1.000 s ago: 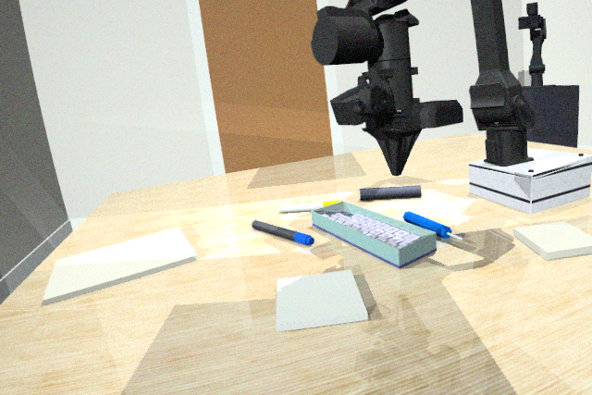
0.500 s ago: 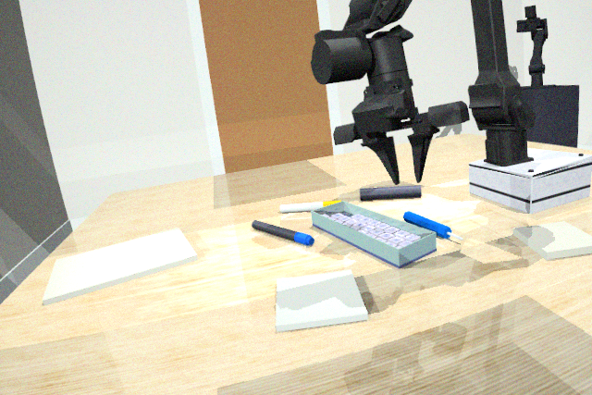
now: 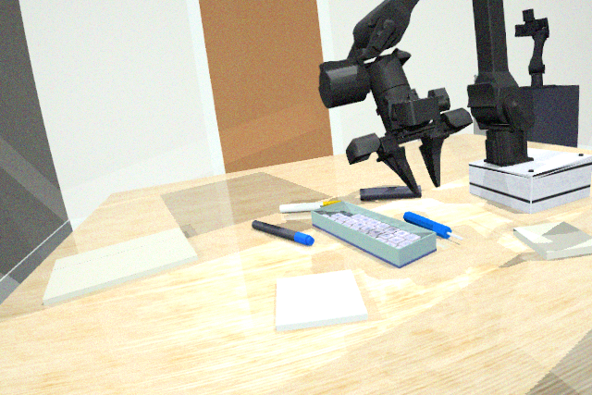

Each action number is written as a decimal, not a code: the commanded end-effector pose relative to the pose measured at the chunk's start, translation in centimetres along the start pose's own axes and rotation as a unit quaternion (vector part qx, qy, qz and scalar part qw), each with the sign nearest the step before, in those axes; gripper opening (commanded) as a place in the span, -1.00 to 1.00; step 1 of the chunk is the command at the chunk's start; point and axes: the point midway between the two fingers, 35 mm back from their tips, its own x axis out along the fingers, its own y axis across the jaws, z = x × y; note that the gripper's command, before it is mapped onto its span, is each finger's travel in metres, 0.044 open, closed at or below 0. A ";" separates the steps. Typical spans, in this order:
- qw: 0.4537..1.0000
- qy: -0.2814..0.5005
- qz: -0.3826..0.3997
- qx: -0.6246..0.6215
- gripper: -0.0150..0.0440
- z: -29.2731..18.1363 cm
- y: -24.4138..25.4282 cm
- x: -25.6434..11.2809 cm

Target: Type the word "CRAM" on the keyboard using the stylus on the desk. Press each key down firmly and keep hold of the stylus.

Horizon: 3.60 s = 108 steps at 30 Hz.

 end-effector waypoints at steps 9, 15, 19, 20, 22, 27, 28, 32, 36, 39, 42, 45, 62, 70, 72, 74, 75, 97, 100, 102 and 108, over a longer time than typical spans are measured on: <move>0.988 -0.055 -0.009 -0.142 0.02 -0.1 0.9 0.4; 0.988 -0.055 -0.009 -0.142 0.02 -0.3 0.9 0.8; 0.988 -0.055 -0.009 -0.142 0.02 -0.4 0.8 1.1; 0.988 -0.055 -0.009 -0.142 0.02 -0.5 0.8 1.2; 0.988 -0.055 -0.009 -0.142 0.02 -0.5 0.8 1.3; 0.988 -0.055 -0.009 -0.142 0.02 -0.8 0.7 1.7; 0.988 -0.055 -0.009 -0.142 0.02 -0.8 0.7 1.8; 0.988 -0.055 -0.009 -0.142 0.02 -1.0 0.6 2.1; 0.988 -0.055 -0.009 -0.142 0.02 -1.1 0.6 2.4; 0.988 -0.055 -0.009 -0.142 0.02 -1.2 0.5 2.6; 0.988 -0.055 -0.009 -0.142 0.02 -1.3 0.5 2.9; 0.988 -0.055 -0.009 -0.142 0.02 -1.4 0.5 3.1; 0.988 -0.055 -0.009 -0.142 0.02 -2.0 0.2 4.5; 0.988 -0.055 -0.009 -0.142 0.02 -2.2 0.1 5.1; 0.988 -0.055 -0.009 -0.142 0.02 -2.3 0.1 5.3; 0.988 -0.055 -0.009 -0.142 0.02 -2.4 0.1 5.5; 0.988 -0.055 -0.009 -0.142 0.02 -2.4 0.1 5.6; 0.989 -0.053 -0.009 -0.140 -0.49 -2.2 0.0 4.9; 0.989 -0.053 -0.009 -0.140 -0.49 -1.7 0.2 3.7; 0.989 -0.054 -0.008 -0.140 -0.49 -1.3 0.3 2.8; 0.989 -0.054 -0.008 -0.140 -0.49 -0.6 0.7 1.1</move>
